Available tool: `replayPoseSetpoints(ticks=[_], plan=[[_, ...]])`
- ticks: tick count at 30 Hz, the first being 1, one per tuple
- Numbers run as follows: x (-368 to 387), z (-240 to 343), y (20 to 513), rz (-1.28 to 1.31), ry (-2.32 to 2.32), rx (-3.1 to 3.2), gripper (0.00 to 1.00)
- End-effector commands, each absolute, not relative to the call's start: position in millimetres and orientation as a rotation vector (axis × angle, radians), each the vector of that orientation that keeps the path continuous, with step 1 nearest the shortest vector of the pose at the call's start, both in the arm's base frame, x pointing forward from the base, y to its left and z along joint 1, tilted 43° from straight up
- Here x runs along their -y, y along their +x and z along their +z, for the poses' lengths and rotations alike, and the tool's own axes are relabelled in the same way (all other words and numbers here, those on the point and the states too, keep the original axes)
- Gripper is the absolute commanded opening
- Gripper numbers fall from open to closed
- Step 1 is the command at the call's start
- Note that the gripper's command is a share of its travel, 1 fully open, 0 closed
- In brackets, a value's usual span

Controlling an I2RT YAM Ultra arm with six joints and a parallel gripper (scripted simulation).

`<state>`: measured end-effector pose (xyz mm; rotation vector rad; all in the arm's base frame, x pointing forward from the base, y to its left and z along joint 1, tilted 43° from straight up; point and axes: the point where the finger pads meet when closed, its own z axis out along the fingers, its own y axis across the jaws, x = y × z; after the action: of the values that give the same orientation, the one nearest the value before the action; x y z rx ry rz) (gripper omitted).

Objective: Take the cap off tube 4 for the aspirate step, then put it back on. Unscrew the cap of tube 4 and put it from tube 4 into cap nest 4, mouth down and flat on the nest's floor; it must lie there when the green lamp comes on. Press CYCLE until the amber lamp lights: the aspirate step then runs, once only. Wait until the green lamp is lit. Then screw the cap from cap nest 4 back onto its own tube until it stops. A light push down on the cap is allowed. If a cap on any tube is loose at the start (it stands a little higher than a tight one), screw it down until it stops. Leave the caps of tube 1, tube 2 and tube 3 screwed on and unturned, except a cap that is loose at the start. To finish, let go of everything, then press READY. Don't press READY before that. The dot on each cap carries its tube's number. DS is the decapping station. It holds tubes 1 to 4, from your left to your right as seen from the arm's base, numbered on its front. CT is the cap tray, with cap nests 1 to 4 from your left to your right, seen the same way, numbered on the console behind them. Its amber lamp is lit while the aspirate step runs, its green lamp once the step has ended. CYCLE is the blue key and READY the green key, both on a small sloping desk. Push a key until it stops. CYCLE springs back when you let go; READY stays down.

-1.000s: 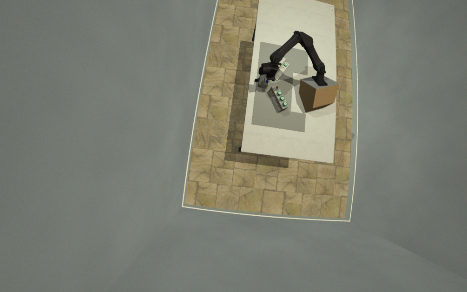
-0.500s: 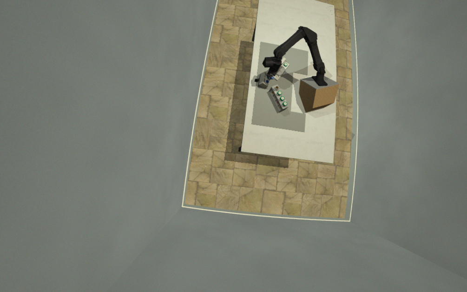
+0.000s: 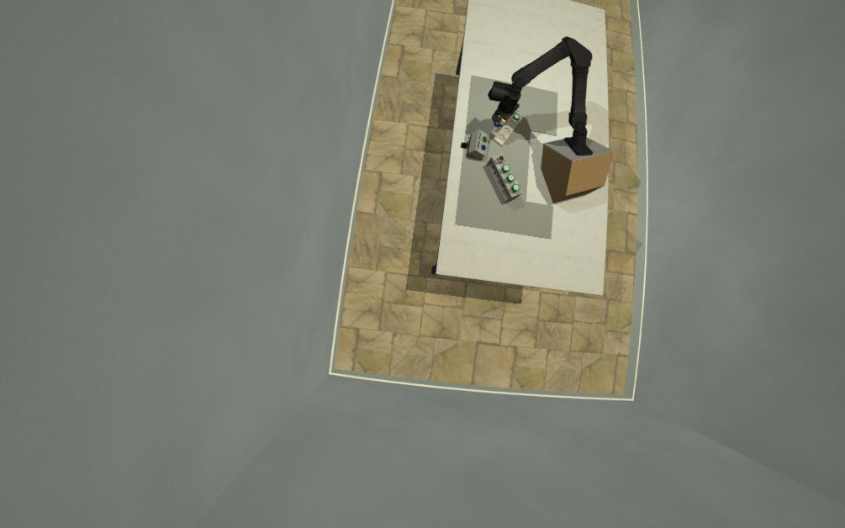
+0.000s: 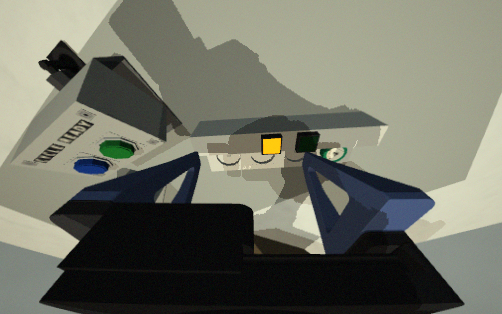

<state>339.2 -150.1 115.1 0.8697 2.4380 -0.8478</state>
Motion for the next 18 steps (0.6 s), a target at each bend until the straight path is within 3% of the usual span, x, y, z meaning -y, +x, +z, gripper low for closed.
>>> replayPoseSetpoints(ticks=[1,6,9,18], plan=[[149,122,341,-0.823,0.788,-2.450,1.00],[180,138,319,-0.825,0.788,-2.448,1.00],[177,153,332,-0.804,0.768,-2.410,1.00],[179,139,323,-0.830,0.781,-2.454,1.00]])
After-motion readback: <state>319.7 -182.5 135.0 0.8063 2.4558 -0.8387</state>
